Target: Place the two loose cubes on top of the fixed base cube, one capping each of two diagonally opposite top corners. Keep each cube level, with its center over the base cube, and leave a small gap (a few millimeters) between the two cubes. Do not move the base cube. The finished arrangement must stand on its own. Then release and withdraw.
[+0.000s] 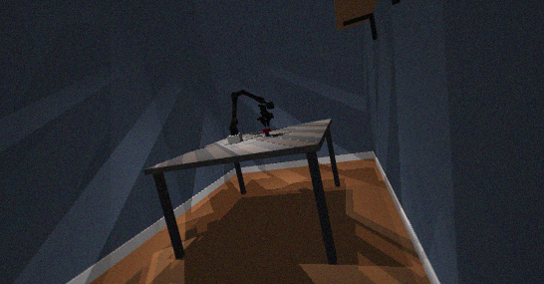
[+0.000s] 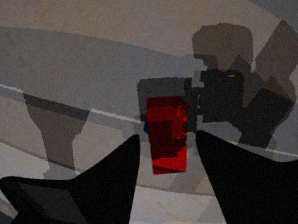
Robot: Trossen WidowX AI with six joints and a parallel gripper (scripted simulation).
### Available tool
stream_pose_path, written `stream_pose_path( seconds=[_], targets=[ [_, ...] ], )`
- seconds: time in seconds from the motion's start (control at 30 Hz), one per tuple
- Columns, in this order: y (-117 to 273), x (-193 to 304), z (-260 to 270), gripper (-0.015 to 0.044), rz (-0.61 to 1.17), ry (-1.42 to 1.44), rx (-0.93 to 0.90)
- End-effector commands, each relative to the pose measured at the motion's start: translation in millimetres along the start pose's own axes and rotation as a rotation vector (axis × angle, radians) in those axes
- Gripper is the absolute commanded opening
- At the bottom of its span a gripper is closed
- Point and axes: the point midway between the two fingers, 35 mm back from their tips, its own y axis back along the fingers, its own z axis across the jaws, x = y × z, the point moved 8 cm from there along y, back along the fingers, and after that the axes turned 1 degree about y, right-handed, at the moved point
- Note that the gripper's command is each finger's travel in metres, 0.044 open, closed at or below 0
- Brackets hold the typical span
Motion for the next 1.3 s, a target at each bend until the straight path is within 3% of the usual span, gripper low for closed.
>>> stream_pose_path(
  seconds=[0.0,0.67,0.93,1.07,1.27],
  targets=[
    [8.1,-1.3,-0.9,0.0205,-0.007,-0.003,0.005],
    [34.9,-1.2,-0.8,0.0205,-0.007,-0.003,0.005],
    [42.2,-0.3,-0.3,0.04,-0.003,0.0,0.002],
    [39.8,-5.2,7.5,0.04,0.0,0.001,-0.003],
    [42.0,-47.9,80.8,0.04,-0.005,0.001,-0.01]
  ],
)
